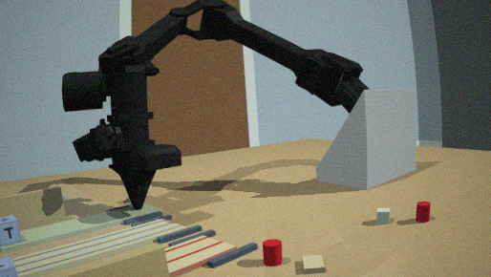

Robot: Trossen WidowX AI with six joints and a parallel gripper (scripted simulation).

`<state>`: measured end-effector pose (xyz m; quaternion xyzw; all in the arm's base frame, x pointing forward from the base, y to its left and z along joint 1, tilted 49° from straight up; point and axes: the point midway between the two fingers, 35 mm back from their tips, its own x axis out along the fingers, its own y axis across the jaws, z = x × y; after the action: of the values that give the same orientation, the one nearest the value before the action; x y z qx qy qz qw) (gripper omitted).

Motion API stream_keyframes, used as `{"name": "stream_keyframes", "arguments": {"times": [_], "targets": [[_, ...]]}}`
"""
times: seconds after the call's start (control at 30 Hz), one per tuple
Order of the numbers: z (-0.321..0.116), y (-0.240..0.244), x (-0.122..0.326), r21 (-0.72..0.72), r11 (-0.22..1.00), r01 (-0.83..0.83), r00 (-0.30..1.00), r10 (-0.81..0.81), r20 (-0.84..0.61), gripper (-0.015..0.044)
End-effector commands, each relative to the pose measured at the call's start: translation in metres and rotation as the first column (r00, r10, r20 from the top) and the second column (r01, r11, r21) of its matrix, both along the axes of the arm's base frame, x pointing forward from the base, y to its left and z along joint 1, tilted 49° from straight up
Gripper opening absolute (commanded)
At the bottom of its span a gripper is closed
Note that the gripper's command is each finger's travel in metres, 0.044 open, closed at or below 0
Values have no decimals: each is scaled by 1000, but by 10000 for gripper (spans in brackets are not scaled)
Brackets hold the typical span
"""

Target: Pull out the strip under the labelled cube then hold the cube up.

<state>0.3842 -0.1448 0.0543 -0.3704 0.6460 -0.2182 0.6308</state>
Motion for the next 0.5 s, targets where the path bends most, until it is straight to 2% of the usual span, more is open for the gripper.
{"name": "stream_keyframes", "arguments": {"times": [0.0,0.47], "targets": [[-3,-7,-12,0,1000,12,1000,-12,-21,0],[-1,-11,-33,-1,1000,12,1000,-12,-22,0]]}}
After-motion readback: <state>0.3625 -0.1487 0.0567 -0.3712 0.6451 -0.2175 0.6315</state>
